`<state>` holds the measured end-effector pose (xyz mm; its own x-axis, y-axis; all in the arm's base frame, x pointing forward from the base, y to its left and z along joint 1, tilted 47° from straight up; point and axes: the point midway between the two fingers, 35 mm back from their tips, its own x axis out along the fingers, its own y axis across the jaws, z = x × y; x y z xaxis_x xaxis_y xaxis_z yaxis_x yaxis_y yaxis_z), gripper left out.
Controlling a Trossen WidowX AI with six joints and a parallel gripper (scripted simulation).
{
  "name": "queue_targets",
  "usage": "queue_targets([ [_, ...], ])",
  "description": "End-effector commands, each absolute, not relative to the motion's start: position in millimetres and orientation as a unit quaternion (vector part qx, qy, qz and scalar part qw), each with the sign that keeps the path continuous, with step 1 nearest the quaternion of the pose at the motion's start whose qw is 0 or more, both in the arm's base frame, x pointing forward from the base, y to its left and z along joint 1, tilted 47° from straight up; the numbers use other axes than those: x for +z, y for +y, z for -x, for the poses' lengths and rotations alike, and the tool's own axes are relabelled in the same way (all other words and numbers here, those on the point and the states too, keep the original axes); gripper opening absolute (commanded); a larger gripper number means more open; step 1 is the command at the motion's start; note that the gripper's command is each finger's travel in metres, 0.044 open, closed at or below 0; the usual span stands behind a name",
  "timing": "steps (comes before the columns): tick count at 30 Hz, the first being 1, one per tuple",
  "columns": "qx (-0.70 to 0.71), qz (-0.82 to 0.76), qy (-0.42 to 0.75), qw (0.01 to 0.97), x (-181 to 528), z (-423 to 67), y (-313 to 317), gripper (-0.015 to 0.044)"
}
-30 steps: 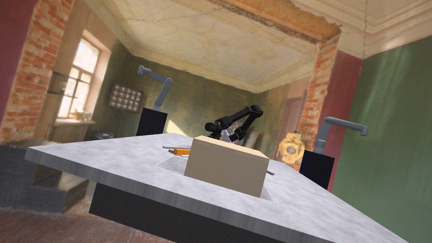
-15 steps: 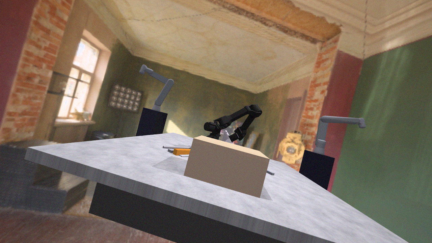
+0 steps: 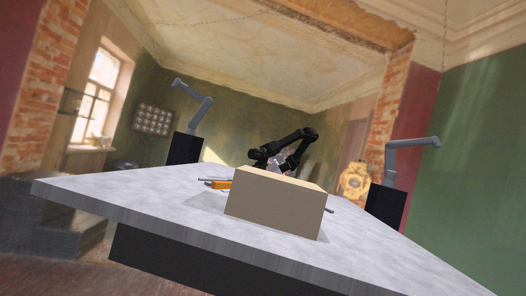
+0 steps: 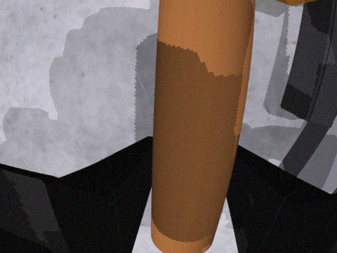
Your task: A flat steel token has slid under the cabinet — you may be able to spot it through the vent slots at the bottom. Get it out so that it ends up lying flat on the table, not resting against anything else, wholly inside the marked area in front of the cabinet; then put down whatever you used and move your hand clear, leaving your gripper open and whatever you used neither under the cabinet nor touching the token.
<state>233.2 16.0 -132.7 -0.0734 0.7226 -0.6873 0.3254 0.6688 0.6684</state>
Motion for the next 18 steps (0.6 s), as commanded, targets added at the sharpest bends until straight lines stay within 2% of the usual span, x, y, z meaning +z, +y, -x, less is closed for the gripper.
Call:
queue_targets([
  [1, 0.185, -0.358, 0.708, 0.58, -133.2, -233.6, 15.0, 0.0],
  [18, 0.232, -0.318, 0.694, 0.602, -133.0, -233.9, 15.2, 0.0],
])
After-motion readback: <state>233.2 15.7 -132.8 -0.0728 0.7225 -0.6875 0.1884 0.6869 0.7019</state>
